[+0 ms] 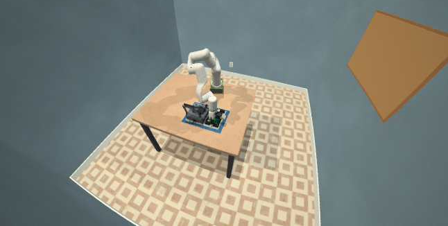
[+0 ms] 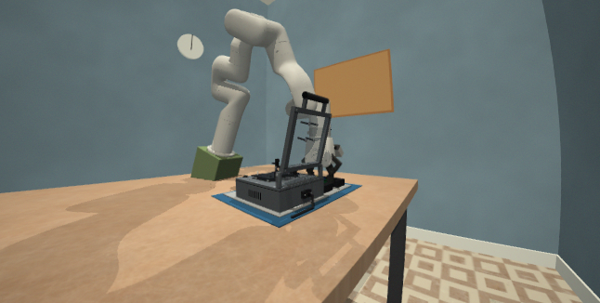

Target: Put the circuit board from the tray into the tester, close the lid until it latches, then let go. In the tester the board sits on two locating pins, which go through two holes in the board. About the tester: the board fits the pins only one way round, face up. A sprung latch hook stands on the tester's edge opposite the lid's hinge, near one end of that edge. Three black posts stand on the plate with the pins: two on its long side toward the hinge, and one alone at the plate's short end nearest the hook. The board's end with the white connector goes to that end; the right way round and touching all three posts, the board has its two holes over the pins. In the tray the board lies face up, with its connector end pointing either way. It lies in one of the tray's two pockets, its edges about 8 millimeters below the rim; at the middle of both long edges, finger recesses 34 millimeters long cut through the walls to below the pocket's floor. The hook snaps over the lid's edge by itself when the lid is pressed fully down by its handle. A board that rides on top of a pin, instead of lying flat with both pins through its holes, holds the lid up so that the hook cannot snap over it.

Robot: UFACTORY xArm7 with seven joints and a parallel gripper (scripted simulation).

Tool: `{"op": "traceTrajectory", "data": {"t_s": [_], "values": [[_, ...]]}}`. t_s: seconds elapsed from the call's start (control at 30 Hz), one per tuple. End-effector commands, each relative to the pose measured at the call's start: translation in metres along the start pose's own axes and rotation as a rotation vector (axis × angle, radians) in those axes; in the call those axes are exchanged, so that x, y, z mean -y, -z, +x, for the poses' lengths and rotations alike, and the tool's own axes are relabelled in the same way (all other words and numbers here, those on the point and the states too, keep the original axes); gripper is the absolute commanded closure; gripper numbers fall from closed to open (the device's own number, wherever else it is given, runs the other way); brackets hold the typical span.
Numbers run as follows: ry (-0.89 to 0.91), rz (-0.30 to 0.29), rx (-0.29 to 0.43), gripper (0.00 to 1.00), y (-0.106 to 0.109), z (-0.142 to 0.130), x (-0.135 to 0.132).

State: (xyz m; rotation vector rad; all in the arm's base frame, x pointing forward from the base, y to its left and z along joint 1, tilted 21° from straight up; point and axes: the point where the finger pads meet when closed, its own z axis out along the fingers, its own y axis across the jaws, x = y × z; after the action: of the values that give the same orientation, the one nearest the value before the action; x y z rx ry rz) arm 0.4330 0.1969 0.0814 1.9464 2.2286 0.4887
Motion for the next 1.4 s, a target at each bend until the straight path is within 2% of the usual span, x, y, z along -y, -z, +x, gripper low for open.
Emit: {"op": "traceTrajectory", "data": {"t_s": [0.0,1.37], "values": [[0.001,-0.003,0.000,0.21,0.002,0.000,-0.001],[0.001,-0.003,0.000,0.21,0.028,0.000,-0.001]]}}
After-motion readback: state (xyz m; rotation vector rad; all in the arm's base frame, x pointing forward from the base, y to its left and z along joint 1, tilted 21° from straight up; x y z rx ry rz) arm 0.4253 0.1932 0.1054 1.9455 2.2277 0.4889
